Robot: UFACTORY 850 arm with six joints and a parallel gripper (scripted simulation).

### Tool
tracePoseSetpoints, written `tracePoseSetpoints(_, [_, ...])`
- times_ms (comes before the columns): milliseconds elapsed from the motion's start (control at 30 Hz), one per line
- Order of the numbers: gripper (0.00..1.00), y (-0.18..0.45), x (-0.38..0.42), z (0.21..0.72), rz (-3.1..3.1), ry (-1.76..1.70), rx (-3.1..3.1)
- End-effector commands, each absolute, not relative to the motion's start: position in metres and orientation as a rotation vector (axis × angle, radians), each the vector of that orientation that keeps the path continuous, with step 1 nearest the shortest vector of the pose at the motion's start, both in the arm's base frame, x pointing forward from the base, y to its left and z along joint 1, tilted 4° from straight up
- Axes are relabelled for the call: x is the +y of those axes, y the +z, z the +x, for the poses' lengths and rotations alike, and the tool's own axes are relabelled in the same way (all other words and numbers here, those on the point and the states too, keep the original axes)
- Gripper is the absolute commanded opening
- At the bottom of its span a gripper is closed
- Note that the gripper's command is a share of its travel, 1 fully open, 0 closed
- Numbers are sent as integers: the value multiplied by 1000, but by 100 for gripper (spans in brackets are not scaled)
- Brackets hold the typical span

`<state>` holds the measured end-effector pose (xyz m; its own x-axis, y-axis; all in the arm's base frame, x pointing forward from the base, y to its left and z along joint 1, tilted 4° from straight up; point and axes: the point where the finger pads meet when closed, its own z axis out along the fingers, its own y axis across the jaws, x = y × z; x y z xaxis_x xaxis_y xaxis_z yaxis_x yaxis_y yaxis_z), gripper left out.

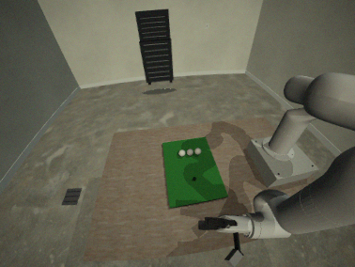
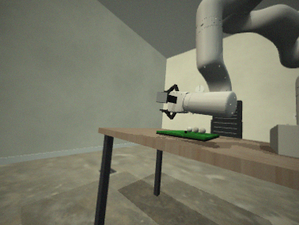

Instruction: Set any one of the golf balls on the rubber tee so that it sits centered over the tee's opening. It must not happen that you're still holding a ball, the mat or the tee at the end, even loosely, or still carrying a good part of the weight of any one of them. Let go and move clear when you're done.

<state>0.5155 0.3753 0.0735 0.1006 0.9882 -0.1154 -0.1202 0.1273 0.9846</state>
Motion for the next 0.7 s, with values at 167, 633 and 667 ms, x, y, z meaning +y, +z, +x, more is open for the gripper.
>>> tracePoseSetpoints(167, [100, 74, 376, 516, 1071, 1111, 1103])
tracePoseSetpoints(633, [100, 75, 374, 517, 1073, 1106, 1100])
tracePoseSetpoints(667, [100, 75, 373, 518, 1075, 1098, 1097])
